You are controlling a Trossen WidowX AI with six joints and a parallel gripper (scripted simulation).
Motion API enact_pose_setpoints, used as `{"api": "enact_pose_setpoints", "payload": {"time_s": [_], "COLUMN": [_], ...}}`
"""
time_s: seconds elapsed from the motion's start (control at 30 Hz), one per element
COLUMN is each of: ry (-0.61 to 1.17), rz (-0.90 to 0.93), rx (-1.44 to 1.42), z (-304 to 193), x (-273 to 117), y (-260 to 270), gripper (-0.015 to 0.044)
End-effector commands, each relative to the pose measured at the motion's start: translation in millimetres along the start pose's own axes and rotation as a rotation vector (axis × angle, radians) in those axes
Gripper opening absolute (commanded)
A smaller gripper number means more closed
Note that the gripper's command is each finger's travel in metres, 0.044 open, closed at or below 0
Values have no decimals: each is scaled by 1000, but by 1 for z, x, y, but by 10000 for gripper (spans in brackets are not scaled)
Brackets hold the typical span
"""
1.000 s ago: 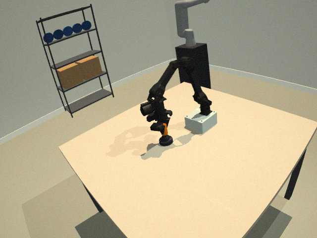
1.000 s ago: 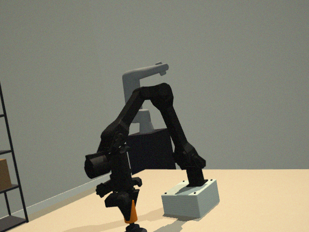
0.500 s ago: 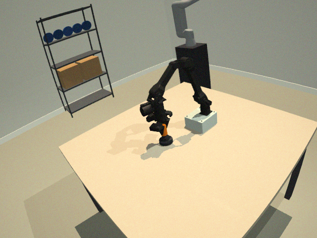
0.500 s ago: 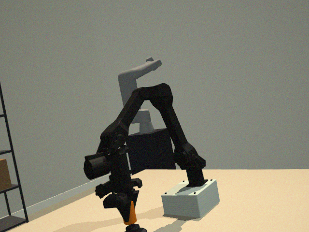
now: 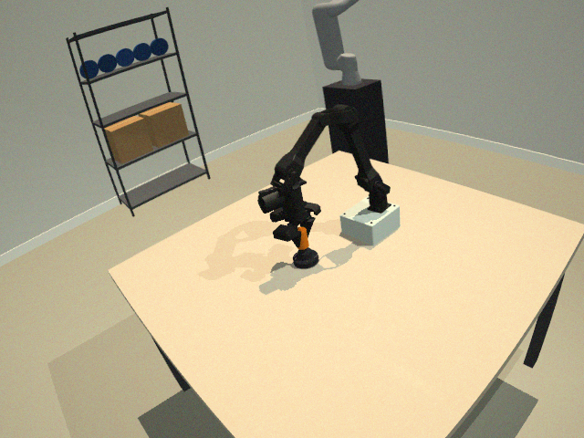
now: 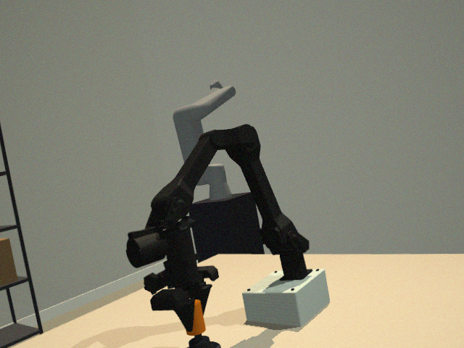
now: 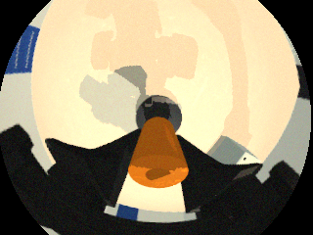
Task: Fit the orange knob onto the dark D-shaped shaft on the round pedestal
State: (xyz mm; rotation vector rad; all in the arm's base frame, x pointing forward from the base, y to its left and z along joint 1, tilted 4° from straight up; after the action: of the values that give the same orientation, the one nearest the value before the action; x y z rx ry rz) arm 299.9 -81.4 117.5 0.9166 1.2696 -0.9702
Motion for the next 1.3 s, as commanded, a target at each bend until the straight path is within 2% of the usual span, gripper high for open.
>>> {"api": "enact_pose_setpoints", "payload": {"time_s": [0.0, 0.87, 1.1, 1.27], "ry": [-2, -2, -1, -1], "rz": [4, 4, 4, 4], "rx": [72, 72, 271, 281], "z": [-2, 0, 1, 2], "x": [-2, -1, -3, 0], "y": [-3, 0, 1, 2], "gripper": [0, 0, 0, 0]}}
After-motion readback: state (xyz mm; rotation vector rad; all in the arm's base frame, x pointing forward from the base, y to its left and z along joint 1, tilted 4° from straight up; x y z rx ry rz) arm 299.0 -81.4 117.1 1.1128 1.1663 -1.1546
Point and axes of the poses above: the point midway between the two fingers, 35 mm back from their tips, its own x axis out along the fingers, its own y axis across the jaws, z = x × y, the point moved 7 cm from there along -x, back along the fingers, and after that the axes turned 8 degrees about -x, right-handed, at the moved point
